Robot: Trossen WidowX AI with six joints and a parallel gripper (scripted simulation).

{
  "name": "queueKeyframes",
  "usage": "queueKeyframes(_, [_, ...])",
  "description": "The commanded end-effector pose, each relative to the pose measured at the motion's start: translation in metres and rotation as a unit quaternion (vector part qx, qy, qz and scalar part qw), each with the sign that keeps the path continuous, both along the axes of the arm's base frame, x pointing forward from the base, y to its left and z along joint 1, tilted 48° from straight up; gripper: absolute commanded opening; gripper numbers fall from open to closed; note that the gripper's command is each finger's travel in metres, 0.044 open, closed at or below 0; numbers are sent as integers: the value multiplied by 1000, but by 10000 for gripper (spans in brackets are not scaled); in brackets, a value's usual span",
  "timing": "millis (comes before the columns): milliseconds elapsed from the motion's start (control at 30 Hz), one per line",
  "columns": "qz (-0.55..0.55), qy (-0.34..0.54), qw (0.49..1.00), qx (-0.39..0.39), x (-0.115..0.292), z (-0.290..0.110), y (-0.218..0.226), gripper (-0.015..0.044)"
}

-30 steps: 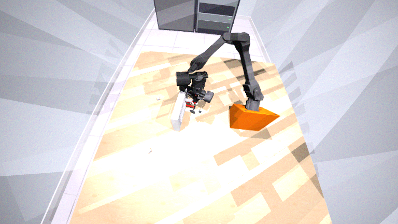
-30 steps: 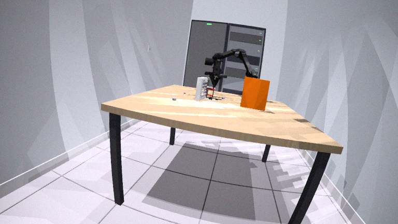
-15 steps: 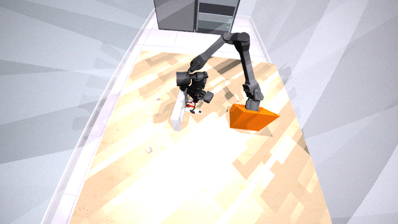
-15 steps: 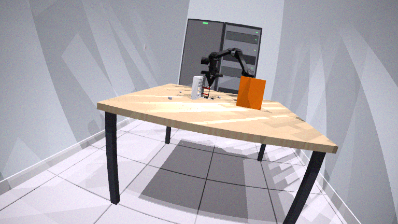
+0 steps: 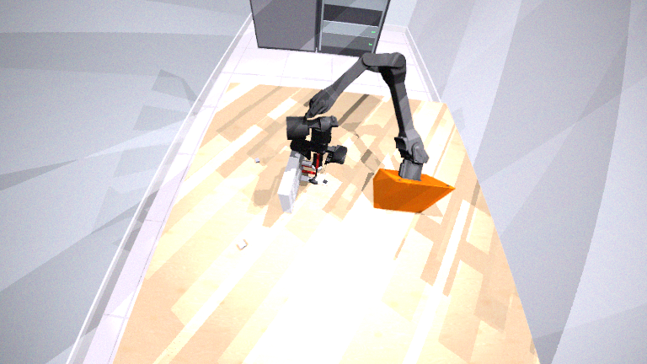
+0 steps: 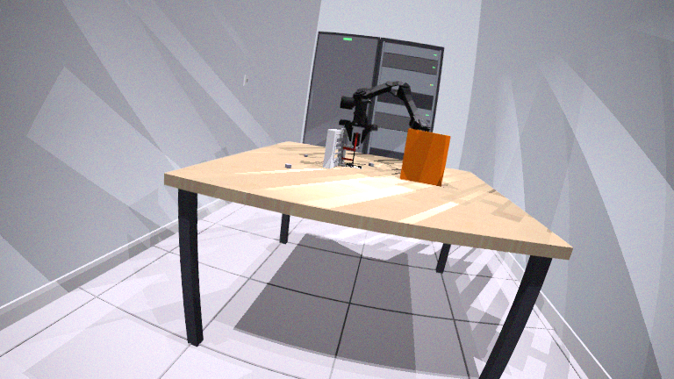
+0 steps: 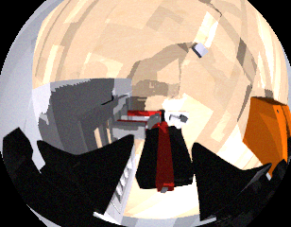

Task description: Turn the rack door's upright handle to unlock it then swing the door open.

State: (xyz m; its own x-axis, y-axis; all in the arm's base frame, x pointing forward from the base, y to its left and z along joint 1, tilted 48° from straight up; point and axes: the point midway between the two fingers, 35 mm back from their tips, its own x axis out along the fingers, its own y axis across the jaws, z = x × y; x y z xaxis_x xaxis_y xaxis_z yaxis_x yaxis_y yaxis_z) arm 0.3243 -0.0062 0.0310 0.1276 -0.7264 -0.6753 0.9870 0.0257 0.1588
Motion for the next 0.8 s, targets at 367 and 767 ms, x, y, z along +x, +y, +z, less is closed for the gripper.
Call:
queueKeyframes(367, [240,260,934,-43,0,-1,0,281])
queueKeyframes(767, [415,447,789,-76,0,-1,0,281])
